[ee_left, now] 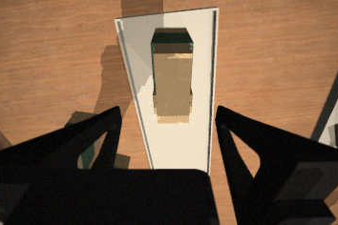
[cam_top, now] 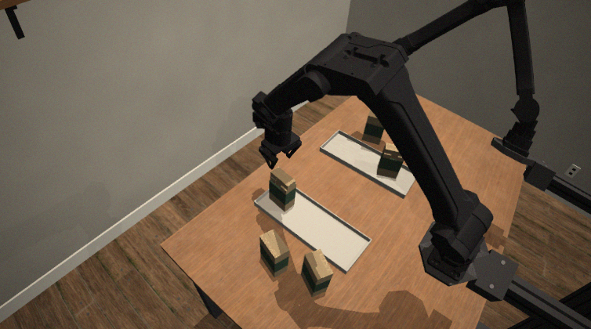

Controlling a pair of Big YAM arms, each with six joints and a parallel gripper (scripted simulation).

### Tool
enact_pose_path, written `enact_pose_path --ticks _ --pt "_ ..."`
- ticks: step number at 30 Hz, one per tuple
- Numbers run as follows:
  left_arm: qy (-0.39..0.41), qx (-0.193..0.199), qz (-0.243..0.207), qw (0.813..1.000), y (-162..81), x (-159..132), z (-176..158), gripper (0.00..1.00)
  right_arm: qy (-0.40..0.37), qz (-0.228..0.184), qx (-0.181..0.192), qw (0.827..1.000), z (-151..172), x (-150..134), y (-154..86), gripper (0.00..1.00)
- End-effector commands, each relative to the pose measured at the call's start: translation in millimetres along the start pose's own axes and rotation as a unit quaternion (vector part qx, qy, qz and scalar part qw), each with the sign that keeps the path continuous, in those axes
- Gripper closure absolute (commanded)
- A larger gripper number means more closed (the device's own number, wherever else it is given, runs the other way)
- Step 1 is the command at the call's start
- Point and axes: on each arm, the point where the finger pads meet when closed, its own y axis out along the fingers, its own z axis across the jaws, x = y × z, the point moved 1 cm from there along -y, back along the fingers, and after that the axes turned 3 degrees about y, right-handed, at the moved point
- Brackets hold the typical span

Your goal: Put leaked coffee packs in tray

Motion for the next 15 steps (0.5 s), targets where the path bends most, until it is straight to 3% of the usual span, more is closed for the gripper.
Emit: enact_pose_path --ticks 1,2,3,15 --pt "-0.002 0.000 0.009 1.000 12.3 -4.6 -3.9 0.24 0.006 -0.010 -0.005 1.000 -5.1 9.1 -6.8 0.24" --pt "-0.002 0.000 0.009 1.000 12.1 -4.1 -3.8 0.24 0.006 -0.010 -0.005 1.000 -5.1 9.1 -6.8 0.24" --pt "-0.003 0.001 -0.008 1.000 -2.9 8.4 0.2 0.24 0.006 -0.010 -0.005 1.000 -5.1 9.1 -6.8 0.24" --pt "-0.003 0.001 -0.008 1.000 -2.9 8.5 0.2 0.24 0.006 -0.010 -0.005 1.000 -5.1 9.1 -6.8 0.24"
